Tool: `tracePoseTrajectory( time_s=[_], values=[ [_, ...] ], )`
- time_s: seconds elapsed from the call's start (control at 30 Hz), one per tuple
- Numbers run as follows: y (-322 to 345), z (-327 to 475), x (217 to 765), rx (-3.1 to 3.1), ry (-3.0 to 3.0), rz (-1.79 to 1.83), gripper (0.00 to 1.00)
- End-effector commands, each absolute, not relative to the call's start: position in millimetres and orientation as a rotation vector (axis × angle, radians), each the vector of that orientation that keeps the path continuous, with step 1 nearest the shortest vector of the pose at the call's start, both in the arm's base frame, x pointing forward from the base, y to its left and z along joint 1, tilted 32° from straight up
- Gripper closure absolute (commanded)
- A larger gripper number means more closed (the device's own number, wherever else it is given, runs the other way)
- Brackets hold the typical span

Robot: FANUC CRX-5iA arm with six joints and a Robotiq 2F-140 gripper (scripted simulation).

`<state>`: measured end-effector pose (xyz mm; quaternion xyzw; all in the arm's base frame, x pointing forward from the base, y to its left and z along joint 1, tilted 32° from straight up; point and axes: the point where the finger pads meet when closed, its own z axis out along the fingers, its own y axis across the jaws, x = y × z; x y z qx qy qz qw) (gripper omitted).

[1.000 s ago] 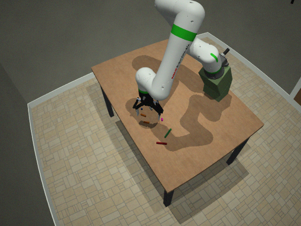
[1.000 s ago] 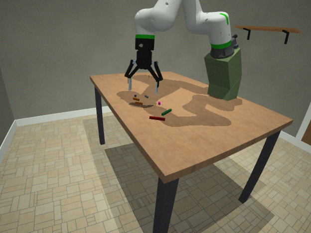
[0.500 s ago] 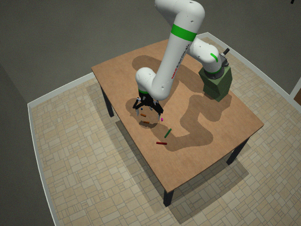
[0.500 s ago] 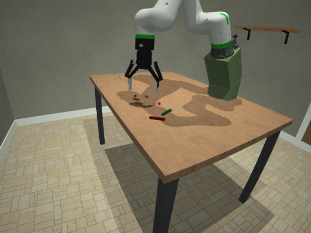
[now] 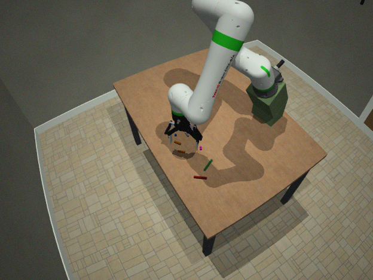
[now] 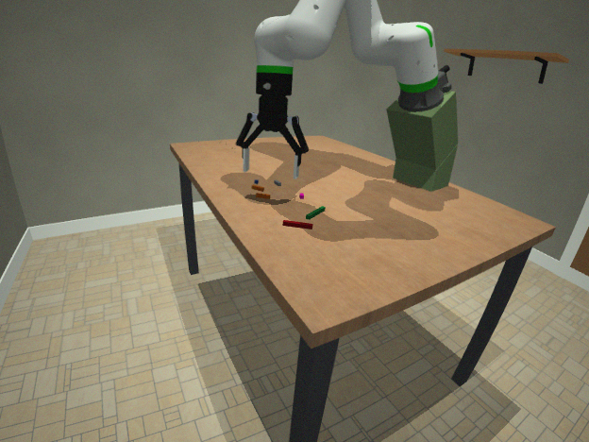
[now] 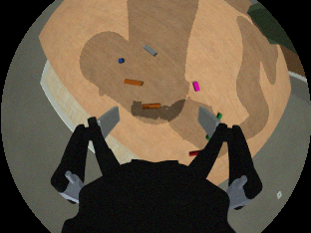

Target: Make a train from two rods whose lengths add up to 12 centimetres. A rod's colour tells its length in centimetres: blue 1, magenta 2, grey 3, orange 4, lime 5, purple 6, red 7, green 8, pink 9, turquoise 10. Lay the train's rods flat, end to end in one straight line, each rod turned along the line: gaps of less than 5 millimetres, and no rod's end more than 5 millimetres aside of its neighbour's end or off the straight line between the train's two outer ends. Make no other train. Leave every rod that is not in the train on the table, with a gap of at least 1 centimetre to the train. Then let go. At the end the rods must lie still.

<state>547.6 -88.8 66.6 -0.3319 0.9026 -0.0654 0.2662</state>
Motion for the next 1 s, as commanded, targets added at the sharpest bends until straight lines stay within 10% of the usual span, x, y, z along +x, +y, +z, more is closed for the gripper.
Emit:
tracePoseTrajectory(
  time_s=[0.0, 0.97],
  values=[
    [-88.9, 66.8, 547.7, -0.896, 2.437, -0.177, 0.00],
    [-88.5, 66.8, 547.7, -0.886, 2.441, -0.174, 0.00]
  ],
)
